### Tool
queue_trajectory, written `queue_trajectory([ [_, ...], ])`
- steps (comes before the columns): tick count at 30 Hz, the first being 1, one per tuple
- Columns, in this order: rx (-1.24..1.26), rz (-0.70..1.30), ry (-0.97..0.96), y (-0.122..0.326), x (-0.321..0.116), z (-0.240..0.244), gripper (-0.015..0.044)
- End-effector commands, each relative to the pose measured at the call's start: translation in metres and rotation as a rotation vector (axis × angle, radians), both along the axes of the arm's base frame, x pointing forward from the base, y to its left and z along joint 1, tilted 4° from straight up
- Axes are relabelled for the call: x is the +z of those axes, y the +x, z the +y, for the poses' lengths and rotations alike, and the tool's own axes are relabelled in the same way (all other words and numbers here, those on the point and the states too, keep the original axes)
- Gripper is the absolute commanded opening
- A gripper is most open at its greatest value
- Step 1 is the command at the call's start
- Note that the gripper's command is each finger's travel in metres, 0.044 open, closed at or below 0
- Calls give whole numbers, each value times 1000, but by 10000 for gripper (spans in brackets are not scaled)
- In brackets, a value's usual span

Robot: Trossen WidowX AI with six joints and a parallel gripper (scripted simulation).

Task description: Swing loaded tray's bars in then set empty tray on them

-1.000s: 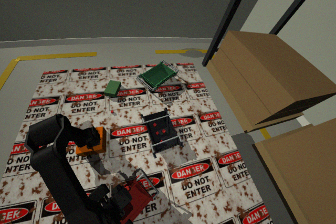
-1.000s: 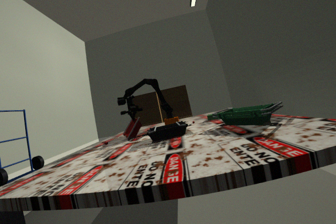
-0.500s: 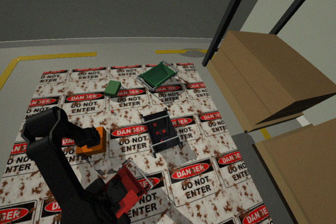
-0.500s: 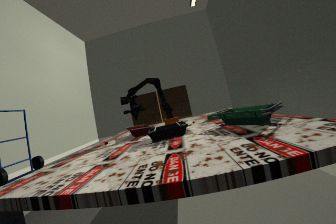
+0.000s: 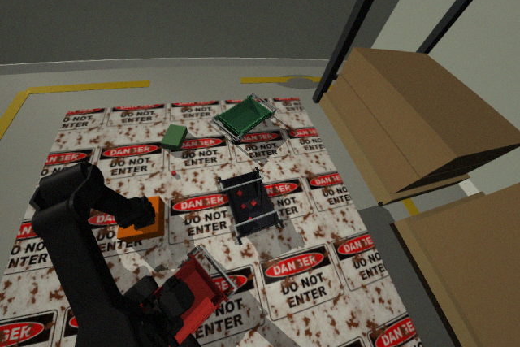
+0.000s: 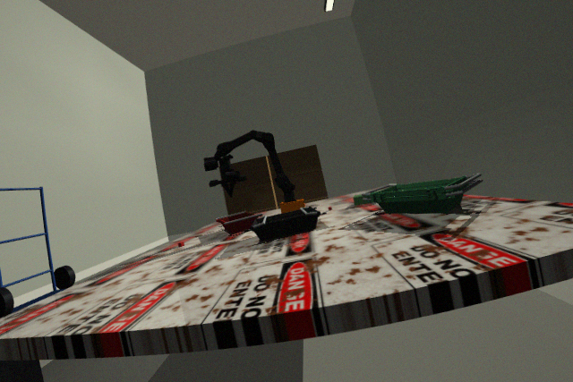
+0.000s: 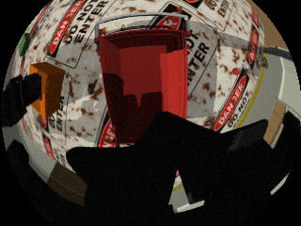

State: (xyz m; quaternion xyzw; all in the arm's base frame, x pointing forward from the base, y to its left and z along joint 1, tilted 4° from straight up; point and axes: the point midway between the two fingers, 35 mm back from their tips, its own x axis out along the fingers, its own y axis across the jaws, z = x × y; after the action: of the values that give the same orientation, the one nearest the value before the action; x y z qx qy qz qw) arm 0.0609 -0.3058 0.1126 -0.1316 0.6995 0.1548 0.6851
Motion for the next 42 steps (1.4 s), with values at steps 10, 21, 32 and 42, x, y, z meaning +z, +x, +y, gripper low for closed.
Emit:
queue_trajectory([
  [10, 0, 1, 5, 0, -2, 1, 0],
  [21, 0, 1, 5, 0, -2, 1, 0],
  [32, 0, 1, 5, 0, -2, 1, 0],
  [42, 0, 1, 5, 0, -2, 1, 53],
])
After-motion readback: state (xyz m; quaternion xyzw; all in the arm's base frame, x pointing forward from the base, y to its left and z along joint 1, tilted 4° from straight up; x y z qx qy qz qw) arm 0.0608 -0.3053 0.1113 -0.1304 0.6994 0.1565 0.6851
